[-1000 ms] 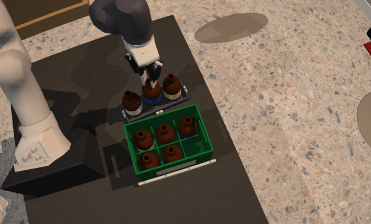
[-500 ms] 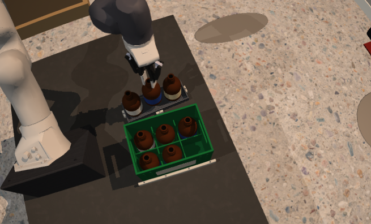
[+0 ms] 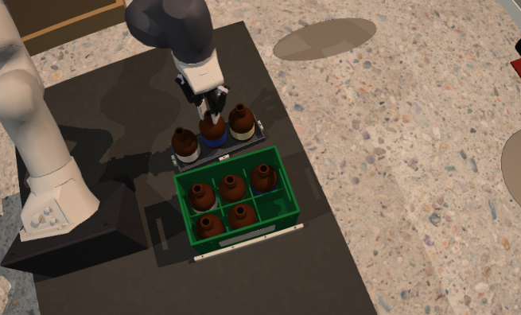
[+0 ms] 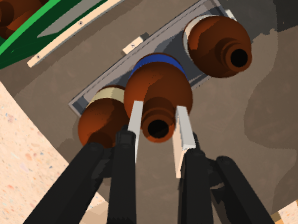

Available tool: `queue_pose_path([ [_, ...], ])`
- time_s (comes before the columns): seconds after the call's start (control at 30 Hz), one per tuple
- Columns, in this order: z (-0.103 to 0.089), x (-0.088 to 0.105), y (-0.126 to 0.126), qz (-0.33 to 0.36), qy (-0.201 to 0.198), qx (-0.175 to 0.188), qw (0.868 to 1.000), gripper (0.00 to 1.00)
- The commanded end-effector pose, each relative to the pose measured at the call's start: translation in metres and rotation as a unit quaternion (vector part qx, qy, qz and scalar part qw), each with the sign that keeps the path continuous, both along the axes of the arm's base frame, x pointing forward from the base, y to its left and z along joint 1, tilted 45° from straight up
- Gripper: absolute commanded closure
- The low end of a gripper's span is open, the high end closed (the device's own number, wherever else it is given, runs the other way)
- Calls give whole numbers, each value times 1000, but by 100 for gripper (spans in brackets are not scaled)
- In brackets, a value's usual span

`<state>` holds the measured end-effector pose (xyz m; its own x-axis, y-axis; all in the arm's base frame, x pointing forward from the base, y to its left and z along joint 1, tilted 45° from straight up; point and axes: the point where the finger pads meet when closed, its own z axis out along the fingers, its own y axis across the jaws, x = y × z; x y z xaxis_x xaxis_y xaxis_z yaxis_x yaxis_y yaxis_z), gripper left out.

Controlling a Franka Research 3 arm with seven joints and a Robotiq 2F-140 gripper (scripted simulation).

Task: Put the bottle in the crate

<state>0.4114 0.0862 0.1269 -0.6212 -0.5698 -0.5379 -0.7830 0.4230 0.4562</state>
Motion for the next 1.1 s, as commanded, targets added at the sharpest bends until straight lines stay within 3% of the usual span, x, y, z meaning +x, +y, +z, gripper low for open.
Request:
queue_pose_path([
  [0.0, 2, 2, -3, -4, 0, 0, 1000, 100],
  [1.07, 10, 3, -11, -4, 0, 0, 1000, 100],
])
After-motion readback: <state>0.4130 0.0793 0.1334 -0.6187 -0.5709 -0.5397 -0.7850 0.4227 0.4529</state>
